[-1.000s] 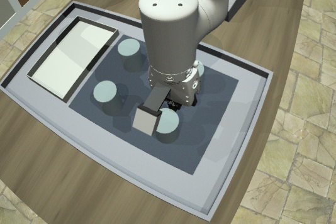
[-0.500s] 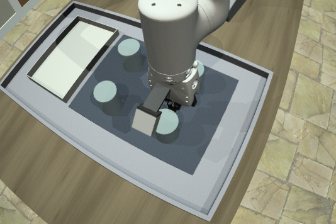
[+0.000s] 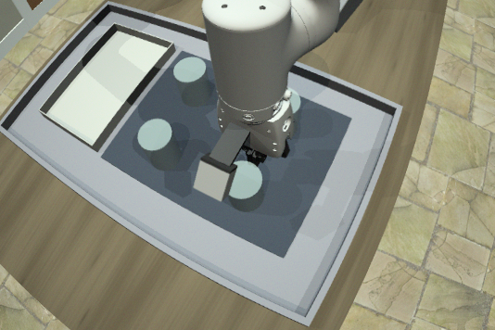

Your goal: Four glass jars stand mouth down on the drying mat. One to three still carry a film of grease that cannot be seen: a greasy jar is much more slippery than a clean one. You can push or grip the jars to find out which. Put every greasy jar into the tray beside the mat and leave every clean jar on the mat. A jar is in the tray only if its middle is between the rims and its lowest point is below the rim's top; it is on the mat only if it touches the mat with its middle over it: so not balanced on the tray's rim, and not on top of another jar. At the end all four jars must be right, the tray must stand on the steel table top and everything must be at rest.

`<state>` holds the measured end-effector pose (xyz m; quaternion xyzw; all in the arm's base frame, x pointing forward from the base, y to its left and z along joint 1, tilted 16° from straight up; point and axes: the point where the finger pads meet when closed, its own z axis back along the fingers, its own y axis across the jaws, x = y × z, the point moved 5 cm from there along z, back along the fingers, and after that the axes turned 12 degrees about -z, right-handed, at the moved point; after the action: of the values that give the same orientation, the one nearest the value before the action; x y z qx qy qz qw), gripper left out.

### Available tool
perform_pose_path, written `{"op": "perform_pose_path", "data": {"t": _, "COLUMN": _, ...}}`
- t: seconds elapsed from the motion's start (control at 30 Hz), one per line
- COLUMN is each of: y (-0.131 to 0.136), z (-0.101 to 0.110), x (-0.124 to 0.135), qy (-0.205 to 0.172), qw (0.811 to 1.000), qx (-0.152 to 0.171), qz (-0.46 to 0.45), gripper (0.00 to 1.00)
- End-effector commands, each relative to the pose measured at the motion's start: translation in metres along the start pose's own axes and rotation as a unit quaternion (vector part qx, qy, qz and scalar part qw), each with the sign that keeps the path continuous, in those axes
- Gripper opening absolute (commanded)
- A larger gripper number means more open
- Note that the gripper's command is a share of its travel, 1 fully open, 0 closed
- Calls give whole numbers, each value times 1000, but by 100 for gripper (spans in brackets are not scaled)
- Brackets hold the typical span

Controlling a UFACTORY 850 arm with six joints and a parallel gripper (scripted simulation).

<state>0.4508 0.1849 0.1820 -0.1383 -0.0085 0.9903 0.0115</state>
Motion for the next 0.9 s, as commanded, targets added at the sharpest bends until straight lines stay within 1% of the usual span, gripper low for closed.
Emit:
{"op": "perform_pose_path", "data": {"t": 0.0, "y": 0, "z": 1, "x": -1, "qy": 0, "qw": 1000, "qx": 0, "qz": 0, "gripper": 0}}
{"op": "perform_pose_path", "data": {"t": 0.87, "y": -1, "z": 3, "x": -4, "qy": 0, "qw": 1000, "qx": 0, "qz": 0, "gripper": 0}}
